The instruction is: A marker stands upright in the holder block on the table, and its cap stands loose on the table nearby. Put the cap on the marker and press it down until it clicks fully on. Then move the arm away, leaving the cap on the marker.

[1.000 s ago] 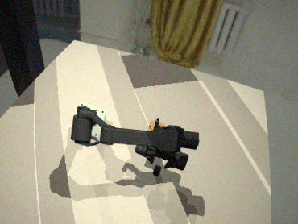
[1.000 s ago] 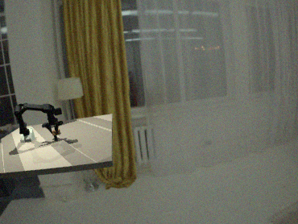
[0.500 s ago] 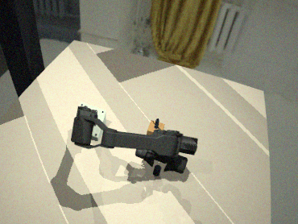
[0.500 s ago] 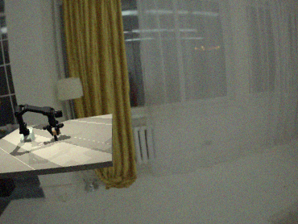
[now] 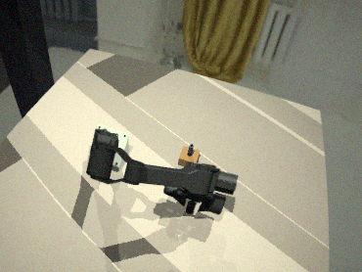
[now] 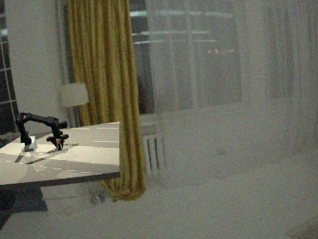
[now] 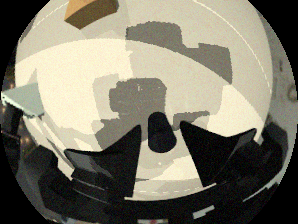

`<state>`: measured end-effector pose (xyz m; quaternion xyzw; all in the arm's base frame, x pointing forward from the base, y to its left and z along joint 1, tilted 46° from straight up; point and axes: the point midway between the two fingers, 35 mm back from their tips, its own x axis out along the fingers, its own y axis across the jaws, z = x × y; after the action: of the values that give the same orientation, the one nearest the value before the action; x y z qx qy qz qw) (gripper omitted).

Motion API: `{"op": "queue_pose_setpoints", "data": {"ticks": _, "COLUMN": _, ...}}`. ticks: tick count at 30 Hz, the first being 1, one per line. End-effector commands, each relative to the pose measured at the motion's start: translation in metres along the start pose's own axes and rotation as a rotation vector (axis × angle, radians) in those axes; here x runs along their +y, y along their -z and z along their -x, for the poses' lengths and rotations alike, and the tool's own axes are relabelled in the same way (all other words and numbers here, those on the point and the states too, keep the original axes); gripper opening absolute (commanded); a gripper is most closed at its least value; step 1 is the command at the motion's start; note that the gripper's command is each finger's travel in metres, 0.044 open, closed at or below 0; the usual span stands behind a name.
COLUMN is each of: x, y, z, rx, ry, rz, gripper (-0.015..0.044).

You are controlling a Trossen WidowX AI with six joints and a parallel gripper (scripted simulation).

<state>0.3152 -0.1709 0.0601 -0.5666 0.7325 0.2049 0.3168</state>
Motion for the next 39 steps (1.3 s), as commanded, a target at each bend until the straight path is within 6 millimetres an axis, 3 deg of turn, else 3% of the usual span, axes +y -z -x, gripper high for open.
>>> {"op": "queue_pose_setpoints", "data": {"ticks": 1, "x": 0.002, "y": 0.001, "z": -0.007, "rx": 0.006, "ry": -0.006, "rz": 0.005, "gripper": 0.0236}}
{"op": "queue_pose_setpoints", "data": {"ticks": 3, "x": 0.002, "y": 0.001, "z": -0.008, "rx": 0.006, "ry": -0.006, "rz": 0.005, "gripper": 0.0236}}
{"op": "queue_pose_setpoints", "data": {"ticks": 7, "x": 0.002, "y": 0.001, "z": -0.008, "rx": 0.006, "ry": -0.006, "rz": 0.005, "gripper": 0.0131}}
{"op": "queue_pose_setpoints", "data": {"ticks": 16, "x": 0.002, "y": 0.001, "z": -0.008, "rx": 0.006, "ry": -0.006, "rz": 0.005, "gripper": 0.0071}}
{"op": "queue_pose_setpoints", "data": {"ticks": 19, "x": 0.001, "y": 0.001, "z": -0.004, "rx": 0.005, "ry": -0.006, "rz": 0.005, "gripper": 0.0}}
{"op": "queue_pose_setpoints", "data": {"ticks": 39, "x": 0.001, "y": -0.001, "z": 0.053, "rx": 0.003, "ry": -0.007, "rz": 0.005, "gripper": 0.0}}
